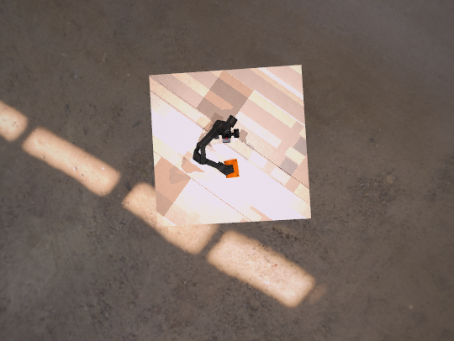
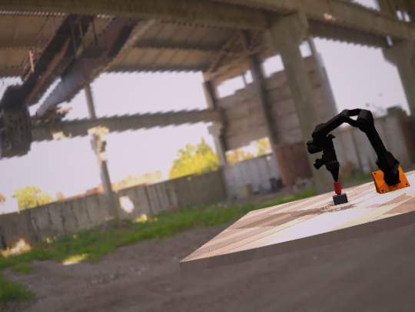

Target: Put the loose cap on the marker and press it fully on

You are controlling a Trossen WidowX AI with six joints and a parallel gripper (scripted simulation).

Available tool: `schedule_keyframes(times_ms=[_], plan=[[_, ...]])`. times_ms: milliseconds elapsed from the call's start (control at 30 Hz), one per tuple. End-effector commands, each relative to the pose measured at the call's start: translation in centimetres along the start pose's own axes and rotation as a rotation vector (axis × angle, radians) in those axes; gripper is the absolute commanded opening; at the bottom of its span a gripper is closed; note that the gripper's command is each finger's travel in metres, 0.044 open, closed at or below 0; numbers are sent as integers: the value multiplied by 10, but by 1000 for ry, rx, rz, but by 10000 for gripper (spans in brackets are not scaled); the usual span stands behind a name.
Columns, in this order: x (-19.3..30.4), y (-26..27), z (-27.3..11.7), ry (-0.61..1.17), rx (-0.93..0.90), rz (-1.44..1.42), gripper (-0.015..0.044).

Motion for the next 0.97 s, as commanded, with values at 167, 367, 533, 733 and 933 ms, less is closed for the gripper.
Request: schedule_keyframes(times_ms=[167,367,533,733,933], plan=[[2,1,-80,-82,54,29,0],[4,2,-89,-92,61,33,53],[4,2,-89,-92,61,33,184],[4,2,-89,-92,61,33,341],[4,2,-89,-92,61,33,440]])
Point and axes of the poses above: the point midway between the two fingers, 35 mm back from their tips, its own z axis out along the fingers, its own y axis across the jaws, x = y × z, the point moved 2 cm from there along -z, back along the fingers, and after that the axes turned 1 degree about -z, right-handed, at the moved point
